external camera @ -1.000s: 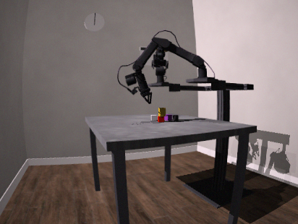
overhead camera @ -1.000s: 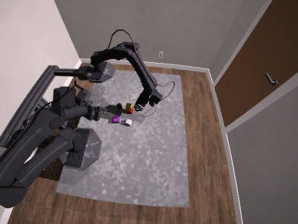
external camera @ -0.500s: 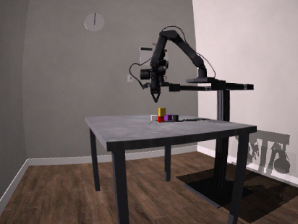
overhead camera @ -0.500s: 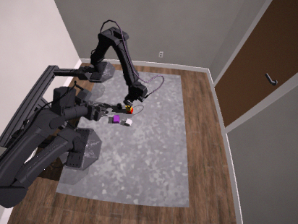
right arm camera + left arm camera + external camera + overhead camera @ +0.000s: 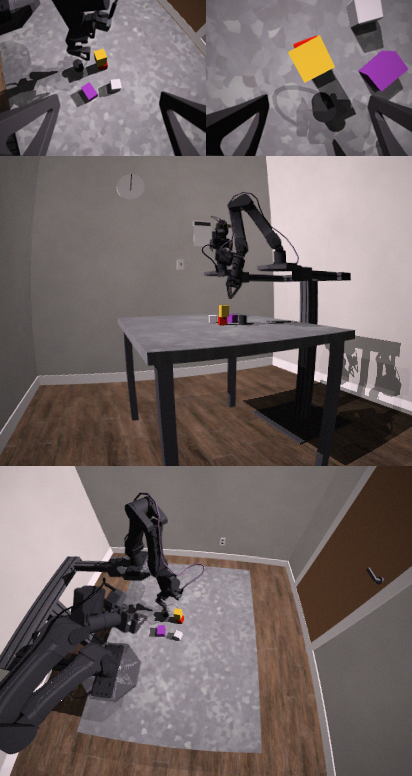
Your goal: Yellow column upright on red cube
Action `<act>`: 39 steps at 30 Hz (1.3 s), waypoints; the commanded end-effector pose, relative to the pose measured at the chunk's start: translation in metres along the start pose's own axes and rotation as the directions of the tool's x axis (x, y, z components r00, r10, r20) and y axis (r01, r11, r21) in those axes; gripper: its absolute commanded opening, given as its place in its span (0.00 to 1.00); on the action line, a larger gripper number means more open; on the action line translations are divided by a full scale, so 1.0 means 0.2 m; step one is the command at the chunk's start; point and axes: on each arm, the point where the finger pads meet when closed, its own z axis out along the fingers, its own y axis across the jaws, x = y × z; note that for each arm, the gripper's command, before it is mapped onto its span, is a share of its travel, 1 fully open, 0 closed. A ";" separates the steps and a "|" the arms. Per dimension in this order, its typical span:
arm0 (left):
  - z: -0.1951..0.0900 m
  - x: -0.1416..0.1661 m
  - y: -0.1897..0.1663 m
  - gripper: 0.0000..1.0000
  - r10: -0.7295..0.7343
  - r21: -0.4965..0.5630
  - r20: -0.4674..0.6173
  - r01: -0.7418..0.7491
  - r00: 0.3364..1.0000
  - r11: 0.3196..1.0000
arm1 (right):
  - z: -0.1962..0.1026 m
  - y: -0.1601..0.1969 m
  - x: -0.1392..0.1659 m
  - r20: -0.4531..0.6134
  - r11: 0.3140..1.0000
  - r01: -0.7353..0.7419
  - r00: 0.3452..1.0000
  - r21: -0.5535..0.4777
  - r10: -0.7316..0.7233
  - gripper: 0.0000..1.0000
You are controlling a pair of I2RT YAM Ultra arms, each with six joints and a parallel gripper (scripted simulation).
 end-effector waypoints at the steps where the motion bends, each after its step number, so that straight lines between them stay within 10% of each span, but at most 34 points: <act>1: -0.02 -0.19 -0.01 1.00 0.046 -0.014 0.230 -0.044 0.972 0.999 | -0.04 0.00 -0.06 0.043 1.000 -0.004 0.999 -0.002 0.004 1.00; 39: -0.01 -0.07 -0.02 1.00 0.063 -0.012 0.224 -0.062 0.972 0.998 | -0.04 0.00 -0.06 0.043 1.000 -0.004 0.999 -0.002 0.004 1.00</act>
